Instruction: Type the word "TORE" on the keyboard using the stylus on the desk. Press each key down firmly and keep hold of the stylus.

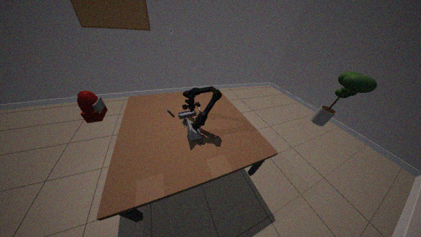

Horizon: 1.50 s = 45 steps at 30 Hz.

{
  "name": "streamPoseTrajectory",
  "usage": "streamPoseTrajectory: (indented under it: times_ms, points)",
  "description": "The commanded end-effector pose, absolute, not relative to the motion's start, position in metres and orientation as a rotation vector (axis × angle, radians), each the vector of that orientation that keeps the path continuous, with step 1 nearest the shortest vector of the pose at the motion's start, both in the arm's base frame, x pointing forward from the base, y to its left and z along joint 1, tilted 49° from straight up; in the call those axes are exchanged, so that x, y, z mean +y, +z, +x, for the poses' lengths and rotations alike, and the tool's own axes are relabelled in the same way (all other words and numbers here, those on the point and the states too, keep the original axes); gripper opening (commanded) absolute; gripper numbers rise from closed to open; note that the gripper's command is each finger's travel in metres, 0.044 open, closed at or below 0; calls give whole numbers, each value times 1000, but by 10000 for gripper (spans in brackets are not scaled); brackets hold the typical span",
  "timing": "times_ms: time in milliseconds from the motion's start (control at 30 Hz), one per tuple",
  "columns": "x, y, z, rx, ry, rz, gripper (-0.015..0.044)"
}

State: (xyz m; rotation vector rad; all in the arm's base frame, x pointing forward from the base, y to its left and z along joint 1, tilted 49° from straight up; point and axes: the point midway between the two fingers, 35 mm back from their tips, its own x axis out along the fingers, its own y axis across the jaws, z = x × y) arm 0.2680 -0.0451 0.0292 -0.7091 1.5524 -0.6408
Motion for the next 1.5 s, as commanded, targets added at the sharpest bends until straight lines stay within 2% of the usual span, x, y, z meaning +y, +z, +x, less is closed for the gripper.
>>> streamPoseTrajectory:
  times_ms: [0, 300, 533, 1033, 1267, 1467]
  points:
    - [-43, 26, 262, 1550, -647, -698, 0]
    - [-41, 24, 262, 1550, -647, -698, 0]
    - [5, -28, 257, 1550, -644, -694, 0]
    - [6, -27, 258, 1550, -644, -694, 0]
    - [47, 8, 261, 1552, -639, -693, 0]
    - [49, 10, 261, 1549, -640, -694, 0]
